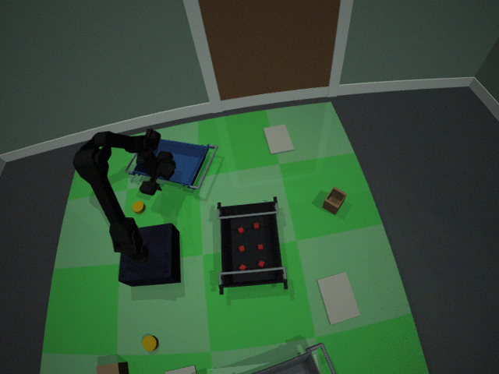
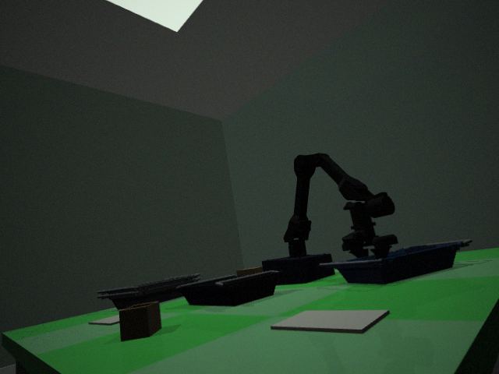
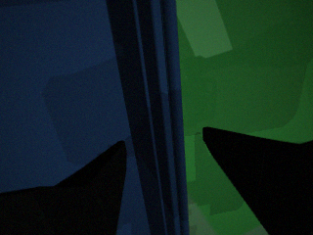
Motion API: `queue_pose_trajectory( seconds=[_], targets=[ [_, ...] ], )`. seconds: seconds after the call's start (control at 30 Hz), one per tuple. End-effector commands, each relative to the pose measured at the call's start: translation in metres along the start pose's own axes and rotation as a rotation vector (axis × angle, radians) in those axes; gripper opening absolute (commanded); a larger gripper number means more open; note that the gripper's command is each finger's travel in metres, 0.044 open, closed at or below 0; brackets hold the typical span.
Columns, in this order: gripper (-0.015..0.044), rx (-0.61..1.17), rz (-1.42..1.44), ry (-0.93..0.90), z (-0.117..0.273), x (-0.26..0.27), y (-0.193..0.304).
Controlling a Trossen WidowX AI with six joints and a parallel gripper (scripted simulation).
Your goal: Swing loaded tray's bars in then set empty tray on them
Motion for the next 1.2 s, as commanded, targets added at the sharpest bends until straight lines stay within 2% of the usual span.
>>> queue_pose_trajectory(
  seconds=[0.0,1.17],
  targets=[
    [0.0249,-0.006,-0.005,-0.001,-0.0002,0.0000,-0.0006],
    [0.0016,-0.006,-0.005,-0.001,0.0066,0.0010,-0.0006]
  ],
)
Point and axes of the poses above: the point midway between the two fingers, 35 mm back from their tips, its own z axis back along the fingers, its own x axis across the jaws, y = z × x, the point moved 4 cm from there along z, back along the fingers, and after that the axes turned 13 degrees about z, right-handed, at the moved point
